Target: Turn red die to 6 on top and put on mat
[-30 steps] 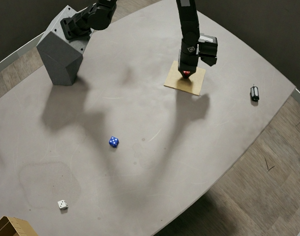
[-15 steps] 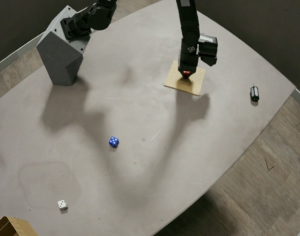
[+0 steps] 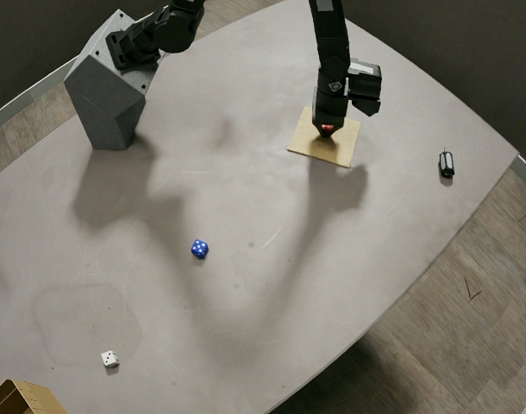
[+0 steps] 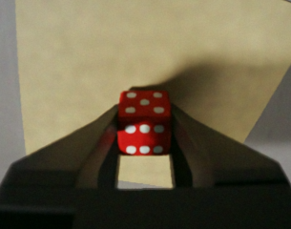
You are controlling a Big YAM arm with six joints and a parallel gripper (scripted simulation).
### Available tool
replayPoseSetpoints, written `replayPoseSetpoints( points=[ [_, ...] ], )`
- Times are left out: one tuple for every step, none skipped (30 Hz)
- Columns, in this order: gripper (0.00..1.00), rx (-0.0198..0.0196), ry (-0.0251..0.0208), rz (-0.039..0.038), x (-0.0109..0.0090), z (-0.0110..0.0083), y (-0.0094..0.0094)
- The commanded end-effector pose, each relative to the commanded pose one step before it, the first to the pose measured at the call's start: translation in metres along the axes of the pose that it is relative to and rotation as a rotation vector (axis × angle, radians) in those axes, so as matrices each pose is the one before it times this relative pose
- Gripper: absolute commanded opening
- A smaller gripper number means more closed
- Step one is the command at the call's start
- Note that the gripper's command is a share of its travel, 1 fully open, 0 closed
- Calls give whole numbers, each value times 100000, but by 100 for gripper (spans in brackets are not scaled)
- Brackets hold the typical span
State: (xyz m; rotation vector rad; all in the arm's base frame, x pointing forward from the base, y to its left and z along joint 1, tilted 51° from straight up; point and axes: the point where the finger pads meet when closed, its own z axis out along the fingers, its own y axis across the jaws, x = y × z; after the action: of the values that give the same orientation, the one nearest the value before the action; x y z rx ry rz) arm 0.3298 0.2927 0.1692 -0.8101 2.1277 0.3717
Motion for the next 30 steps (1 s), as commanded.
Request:
replayPoseSetpoints(
  points=[
    [20, 611, -1056, 48, -754, 367, -525],
    [20, 2, -225, 2, -72, 21, -1],
    [20, 1, 47, 2, -5, 22, -1],
    [20, 2, 34, 2, -8, 22, -2],
    [20, 3, -124, 2, -50, 2, -1],
    [20, 2, -424, 5, -139, -69, -2],
    [20, 0, 0, 0, 0, 0, 0],
    [20, 0, 0, 0, 0, 0, 0],
    [20, -4, -323, 6, -129, -146, 0],
    [20, 0, 169, -2, 55, 132, 1],
    [20, -1, 234, -3, 69, 111, 1],
    [20, -1, 205, -2, 55, 67, 0],
    [20, 0, 43, -1, 1, -10, 0],
    [20, -2, -61, -1, -33, -57, 0],
    [20, 1, -256, 1, -80, -64, -1],
    [20, 1, -147, 2, -45, -37, -1],
    [20, 0, -9, 1, -3, -2, 0],
    [20, 0, 0, 0, 0, 0, 0],
    [20, 0, 0, 0, 0, 0, 0],
    [20, 0, 0, 0, 0, 0, 0],
    [20, 0, 0, 0, 0, 0, 0],
    [20, 0, 0, 0, 0, 0, 0],
    [20, 0, 0, 0, 0, 0, 0],
    [20, 0, 0, 0, 0, 0, 0],
    [20, 0, 0, 0, 0, 0, 0],
    [20, 0, 0, 0, 0, 0, 0],
    [20, 0, 0, 0, 0, 0, 0],
    [20, 0, 0, 0, 0, 0, 0],
    [20, 0, 0, 0, 0, 0, 0],
    [20, 0, 0, 0, 0, 0, 0]
  ],
)
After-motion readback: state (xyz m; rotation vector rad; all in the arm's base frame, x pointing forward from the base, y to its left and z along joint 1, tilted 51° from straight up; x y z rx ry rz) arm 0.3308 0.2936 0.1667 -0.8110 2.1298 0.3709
